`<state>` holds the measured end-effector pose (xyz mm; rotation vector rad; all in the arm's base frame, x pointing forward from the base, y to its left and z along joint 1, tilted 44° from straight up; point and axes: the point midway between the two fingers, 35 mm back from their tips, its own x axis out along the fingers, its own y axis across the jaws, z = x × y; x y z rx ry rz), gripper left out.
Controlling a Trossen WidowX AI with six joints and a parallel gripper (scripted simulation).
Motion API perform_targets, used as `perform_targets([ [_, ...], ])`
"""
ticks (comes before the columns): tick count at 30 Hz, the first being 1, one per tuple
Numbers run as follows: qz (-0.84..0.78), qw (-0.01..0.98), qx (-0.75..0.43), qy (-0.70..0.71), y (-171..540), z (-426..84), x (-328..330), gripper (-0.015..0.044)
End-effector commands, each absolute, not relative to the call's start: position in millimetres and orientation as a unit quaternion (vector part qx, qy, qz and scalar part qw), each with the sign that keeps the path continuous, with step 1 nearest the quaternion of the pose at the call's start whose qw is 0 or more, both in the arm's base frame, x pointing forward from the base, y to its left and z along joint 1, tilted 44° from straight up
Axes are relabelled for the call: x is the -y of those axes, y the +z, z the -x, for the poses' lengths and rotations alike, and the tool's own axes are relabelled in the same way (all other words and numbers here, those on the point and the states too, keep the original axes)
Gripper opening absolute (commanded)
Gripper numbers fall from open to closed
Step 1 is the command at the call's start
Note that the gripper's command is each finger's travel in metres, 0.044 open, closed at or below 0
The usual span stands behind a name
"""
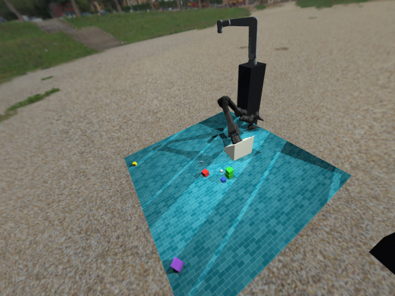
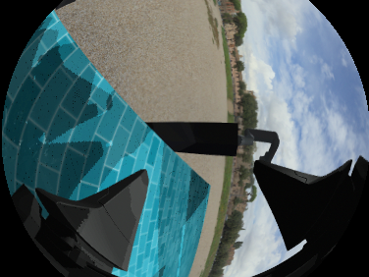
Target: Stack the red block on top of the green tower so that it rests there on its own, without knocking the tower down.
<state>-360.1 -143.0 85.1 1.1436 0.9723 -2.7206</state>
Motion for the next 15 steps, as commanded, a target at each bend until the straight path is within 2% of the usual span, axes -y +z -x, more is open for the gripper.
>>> perform_targets([
  [1,-0.367,0.018,-0.313,-0.876,85.3,359.9,143.7,0.0426],
  [7,-0.338,0.075,-0.329,-0.879,100.9,351.3,177.0,0.044],
  [15,-0.281,0.11,-0.287,-0.909,144.5,356.2,209.8,0.044],
])
